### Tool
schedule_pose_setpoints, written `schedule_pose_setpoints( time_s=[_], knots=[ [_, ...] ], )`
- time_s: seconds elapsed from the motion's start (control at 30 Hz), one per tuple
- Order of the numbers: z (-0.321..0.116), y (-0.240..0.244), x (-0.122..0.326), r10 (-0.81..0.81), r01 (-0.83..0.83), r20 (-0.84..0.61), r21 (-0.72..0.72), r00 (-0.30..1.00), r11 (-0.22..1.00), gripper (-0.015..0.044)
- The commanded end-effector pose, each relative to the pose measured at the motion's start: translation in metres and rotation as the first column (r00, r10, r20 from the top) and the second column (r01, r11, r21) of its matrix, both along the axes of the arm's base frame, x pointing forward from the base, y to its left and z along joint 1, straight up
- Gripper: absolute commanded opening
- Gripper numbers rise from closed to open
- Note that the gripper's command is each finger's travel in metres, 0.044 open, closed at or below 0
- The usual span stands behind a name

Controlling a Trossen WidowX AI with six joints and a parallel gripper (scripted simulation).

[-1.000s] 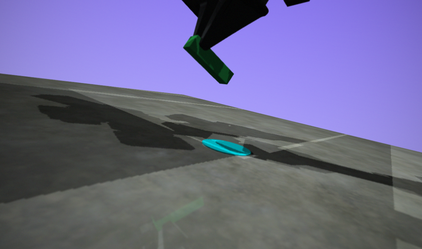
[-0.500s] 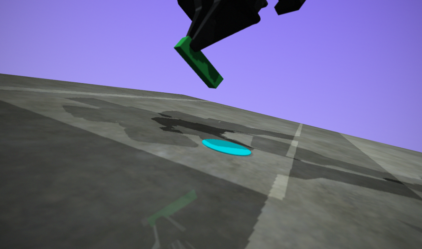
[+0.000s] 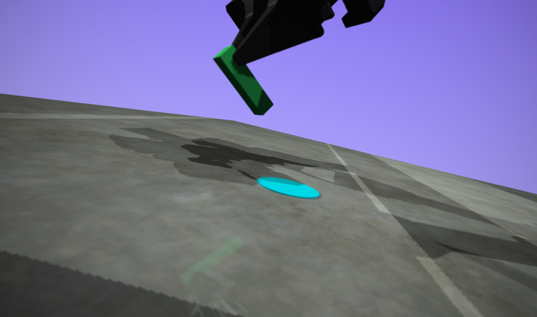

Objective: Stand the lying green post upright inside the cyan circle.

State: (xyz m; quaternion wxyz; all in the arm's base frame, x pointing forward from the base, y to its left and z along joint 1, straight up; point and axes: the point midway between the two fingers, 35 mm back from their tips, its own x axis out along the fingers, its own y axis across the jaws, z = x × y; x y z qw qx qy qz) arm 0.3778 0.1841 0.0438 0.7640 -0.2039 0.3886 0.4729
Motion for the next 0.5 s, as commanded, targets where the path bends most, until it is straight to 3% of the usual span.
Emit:
schedule_pose_setpoints(
  time_s=[0.0, 0.47],
  knots=[
    [-0.0007, -0.0002, 0.0014, -0.007, 0.006, 0.007, 0.031, 1.000, 0.999, 0.0023],
    [-0.0013, -0.0022, 0.0050, -0.019, 0.014, 0.039, 0.120, 0.999, 0.993, 0.0023]
  ],
)
